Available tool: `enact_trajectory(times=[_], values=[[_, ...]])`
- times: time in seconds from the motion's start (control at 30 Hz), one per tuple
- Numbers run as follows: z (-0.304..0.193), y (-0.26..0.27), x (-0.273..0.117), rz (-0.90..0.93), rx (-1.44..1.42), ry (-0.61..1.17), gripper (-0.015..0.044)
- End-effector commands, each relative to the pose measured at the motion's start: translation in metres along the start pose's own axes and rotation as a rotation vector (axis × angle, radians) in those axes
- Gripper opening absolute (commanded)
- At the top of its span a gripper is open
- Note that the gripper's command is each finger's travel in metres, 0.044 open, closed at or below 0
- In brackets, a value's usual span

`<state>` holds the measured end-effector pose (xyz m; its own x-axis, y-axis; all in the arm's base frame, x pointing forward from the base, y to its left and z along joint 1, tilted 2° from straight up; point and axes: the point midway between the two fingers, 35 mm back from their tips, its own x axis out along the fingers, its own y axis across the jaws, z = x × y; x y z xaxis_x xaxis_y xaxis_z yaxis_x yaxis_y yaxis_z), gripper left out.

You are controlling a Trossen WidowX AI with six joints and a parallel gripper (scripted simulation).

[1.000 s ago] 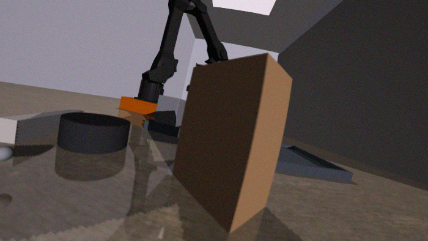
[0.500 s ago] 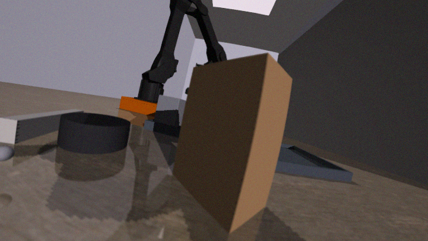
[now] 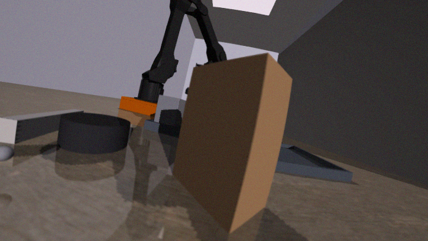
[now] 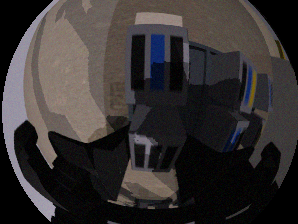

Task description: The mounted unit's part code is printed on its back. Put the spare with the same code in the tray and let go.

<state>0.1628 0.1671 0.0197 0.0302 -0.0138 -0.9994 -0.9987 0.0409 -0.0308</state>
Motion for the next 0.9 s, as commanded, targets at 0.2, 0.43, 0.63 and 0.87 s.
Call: enact_trajectory(times=[0.2, 0.43, 0.63, 0.87], values=[[0.0, 0.0, -0.001, -0.001, 0.0, -0.001, 0.0], [0.003, -0.002, -0.039, 0.0, -0.002, -0.001, 0.0], [0.001, 0.0, -0.075, 0.001, -0.004, -0.001, 0.0], [0.0, 0.0, -0.079, 0.002, -0.004, -0.001, 0.0]])
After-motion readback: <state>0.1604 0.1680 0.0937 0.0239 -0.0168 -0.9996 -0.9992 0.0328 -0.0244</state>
